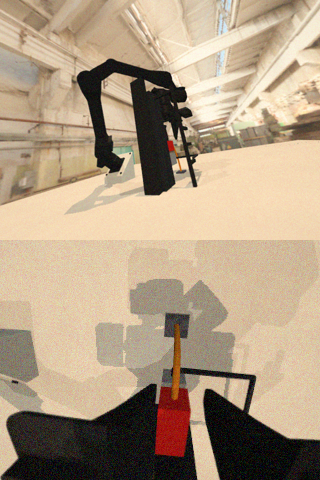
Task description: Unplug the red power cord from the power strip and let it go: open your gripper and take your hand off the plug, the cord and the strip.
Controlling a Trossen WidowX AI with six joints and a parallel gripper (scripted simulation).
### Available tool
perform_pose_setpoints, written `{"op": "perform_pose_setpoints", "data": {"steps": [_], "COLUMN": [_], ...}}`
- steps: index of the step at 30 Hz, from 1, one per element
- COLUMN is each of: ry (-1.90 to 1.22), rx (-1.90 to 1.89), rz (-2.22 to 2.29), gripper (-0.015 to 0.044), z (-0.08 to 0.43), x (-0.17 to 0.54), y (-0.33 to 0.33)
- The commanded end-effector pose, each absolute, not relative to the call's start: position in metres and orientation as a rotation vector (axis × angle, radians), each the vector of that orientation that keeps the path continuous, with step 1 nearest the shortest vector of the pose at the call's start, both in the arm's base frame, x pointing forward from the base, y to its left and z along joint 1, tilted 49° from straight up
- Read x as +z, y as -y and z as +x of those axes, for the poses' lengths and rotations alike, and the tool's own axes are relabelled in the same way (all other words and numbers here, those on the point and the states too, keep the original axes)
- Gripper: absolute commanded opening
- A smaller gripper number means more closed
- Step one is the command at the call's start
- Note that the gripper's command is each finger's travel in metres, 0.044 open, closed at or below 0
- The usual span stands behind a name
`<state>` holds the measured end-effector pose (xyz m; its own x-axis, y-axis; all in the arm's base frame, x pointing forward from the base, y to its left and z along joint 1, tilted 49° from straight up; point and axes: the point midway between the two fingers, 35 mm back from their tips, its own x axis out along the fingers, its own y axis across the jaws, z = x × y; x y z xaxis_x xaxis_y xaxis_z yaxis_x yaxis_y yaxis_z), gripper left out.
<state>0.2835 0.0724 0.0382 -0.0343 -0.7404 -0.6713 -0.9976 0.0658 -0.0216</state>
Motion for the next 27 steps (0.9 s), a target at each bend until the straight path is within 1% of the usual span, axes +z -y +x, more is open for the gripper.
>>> {"op": "perform_pose_setpoints", "data": {"steps": [1,13,27], "ry": [-1.835,-1.837,-1.837], "rx": [0.648,0.647,0.646], "rz": [-1.737,-1.738,-1.738], "gripper": [0.0160,0.0160,0.0160], "z": [0.281,0.280,0.279], "x": [0.044,0.058,0.051], "y": [-0.065,-0.053,-0.044]}}
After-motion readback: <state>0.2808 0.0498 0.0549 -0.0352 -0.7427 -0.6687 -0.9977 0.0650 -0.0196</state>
